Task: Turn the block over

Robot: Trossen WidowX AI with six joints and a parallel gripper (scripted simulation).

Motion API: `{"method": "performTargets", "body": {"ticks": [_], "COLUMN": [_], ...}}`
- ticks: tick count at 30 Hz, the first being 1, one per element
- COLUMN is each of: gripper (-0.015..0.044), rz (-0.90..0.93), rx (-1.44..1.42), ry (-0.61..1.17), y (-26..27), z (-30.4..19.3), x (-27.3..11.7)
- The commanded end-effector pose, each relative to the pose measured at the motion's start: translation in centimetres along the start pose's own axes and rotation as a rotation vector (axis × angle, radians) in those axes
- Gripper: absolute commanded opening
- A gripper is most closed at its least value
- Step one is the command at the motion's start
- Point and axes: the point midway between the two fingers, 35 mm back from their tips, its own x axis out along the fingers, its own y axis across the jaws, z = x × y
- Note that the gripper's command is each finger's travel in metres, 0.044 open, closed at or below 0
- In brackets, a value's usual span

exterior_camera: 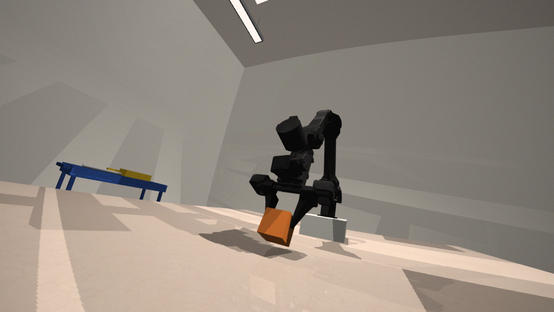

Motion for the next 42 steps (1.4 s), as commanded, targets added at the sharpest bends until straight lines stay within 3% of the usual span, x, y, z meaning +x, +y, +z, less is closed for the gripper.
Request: {"method": "performTargets", "body": {"ticks": [1,8,26,42], "gripper": [0.0,0.0,0.0,0.0], "rz": [0.004,0.004,0.005,0.005], "rx": [-0.006,-0.006,0.001,-0.004], "ry": [-0.065,-0.078,-0.343,-0.576], "y": [0.1,0.1,-0.1,0.1], "z": [0.0,0.1,-0.3,-1.6], "x": [-0.4,-0.2,3.0,2.5]}}
